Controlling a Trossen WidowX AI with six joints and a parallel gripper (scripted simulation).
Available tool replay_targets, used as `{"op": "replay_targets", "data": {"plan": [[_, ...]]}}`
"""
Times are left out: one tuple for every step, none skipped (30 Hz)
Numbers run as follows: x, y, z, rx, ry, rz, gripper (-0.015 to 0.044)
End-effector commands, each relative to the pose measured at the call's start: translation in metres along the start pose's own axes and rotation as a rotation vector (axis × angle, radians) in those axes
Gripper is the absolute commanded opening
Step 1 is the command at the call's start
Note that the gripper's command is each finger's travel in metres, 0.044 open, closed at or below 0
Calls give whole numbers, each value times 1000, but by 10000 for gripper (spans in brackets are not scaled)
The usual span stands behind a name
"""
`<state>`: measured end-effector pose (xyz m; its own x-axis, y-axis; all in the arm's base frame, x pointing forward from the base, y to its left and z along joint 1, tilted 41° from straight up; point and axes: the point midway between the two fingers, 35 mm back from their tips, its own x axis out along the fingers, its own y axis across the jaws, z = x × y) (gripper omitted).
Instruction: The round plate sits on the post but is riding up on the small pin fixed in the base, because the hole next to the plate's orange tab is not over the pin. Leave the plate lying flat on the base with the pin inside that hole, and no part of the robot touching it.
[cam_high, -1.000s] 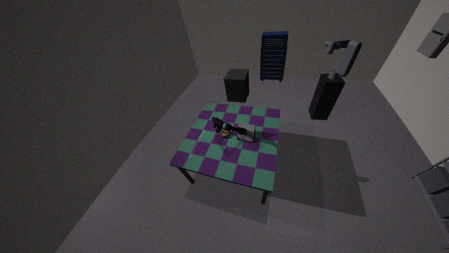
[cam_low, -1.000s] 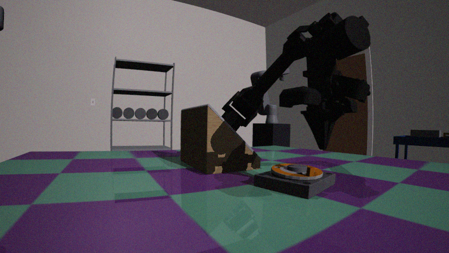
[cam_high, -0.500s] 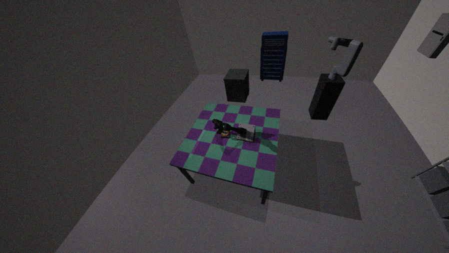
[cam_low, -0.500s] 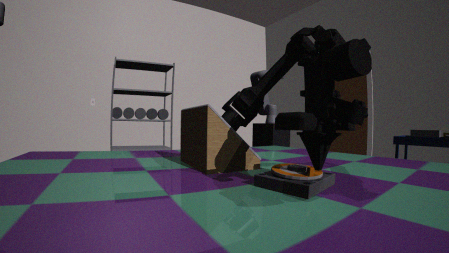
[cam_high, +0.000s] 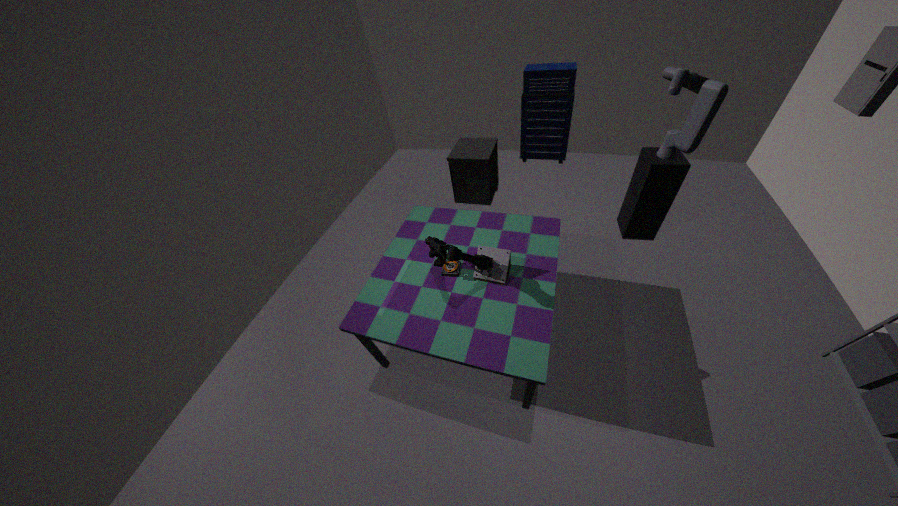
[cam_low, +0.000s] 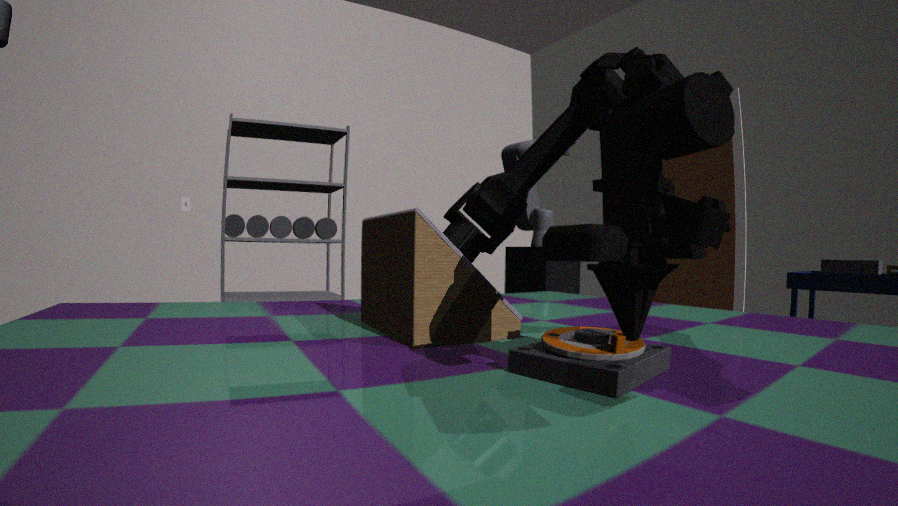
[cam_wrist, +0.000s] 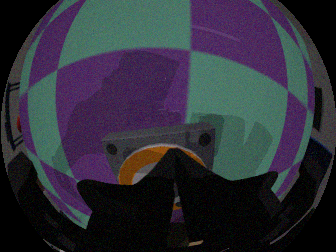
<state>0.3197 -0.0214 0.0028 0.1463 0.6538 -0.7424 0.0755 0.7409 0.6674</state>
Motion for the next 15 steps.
{"op": "replay_targets", "data": {"plan": [[2,-7,-2,7,9,-16,0],[2,-8,-2,7,9,-16,0],[2,-8,-2,7,9,-16,0],[2,-8,-2,7,9,-16,0],[2,-8,-2,7,9,-16,0],[2,-8,-2,7,9,-16,0],[2,-9,-2,7,9,-16,0],[2,-9,-2,7,9,-16,0],[2,-9,-2,7,9,-16,0],[2,-9,-2,7,9,-16,0],[2,-10,-3,7,9,-16,0],[2,-10,-3,7,9,-16,0],[2,-11,-3,7,9,-16,0],[2,-11,-4,7,9,-16,0],[2,-12,-4,7,9,-16,0]]}}
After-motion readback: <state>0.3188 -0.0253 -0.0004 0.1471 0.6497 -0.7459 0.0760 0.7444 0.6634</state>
